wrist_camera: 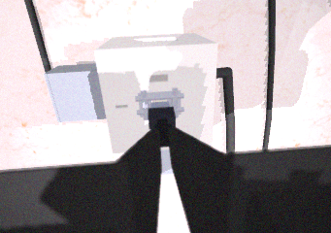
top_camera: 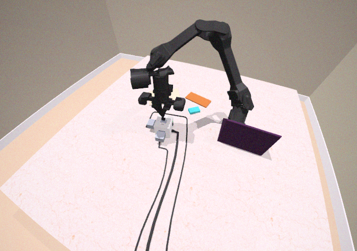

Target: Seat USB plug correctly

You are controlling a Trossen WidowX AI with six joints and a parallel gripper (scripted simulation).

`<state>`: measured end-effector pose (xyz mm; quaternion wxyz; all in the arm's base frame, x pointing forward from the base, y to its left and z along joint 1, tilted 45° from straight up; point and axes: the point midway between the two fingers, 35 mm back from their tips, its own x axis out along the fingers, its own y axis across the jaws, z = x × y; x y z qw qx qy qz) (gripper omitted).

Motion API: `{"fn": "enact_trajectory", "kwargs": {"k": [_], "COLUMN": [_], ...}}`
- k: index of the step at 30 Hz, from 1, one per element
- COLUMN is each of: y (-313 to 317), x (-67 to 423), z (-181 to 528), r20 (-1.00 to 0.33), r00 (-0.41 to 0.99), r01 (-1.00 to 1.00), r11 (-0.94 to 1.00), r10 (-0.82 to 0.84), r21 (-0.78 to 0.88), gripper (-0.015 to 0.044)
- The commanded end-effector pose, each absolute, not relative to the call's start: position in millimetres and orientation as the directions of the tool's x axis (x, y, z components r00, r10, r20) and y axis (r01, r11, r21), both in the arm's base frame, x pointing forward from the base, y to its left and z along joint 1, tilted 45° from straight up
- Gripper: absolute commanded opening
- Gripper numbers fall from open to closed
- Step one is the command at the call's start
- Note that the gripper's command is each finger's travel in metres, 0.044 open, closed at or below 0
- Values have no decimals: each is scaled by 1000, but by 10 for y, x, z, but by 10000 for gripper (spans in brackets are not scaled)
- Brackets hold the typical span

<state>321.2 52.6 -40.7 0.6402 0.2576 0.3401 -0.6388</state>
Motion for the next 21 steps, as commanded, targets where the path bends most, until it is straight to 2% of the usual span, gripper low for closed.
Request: {"fn": "enact_trajectory", "kwargs": {"k": [1,21], "y": [519,501], "x": [3211,3210], "z": [-414,-431], "r20": [-765,-765], "r00": [-49,-49], "r01": [993,993], "r11": [53,53], "r10": [-642,-643], "r21": [-108,-108], "gripper": [0,0]}}
